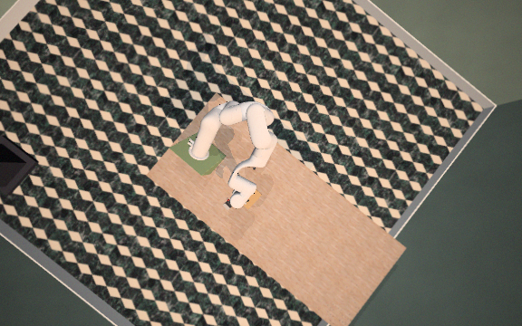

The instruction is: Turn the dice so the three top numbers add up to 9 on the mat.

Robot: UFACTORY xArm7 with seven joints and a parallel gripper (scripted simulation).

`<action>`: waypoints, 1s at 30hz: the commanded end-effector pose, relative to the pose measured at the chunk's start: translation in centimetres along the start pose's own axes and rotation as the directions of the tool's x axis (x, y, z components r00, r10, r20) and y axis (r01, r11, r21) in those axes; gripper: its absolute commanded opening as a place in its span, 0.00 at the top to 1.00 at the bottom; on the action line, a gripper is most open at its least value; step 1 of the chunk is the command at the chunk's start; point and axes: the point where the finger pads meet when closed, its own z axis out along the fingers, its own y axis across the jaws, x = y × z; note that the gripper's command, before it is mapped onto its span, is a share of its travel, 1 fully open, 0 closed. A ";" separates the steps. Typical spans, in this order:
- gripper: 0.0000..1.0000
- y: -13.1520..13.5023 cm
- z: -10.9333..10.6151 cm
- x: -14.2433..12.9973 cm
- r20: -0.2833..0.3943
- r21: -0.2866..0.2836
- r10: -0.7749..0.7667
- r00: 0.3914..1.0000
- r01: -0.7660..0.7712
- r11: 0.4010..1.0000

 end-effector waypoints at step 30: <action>0.00 -0.1 -1.2 -0.3 -0.001 0.002 -0.035 0.999 0.035 0.999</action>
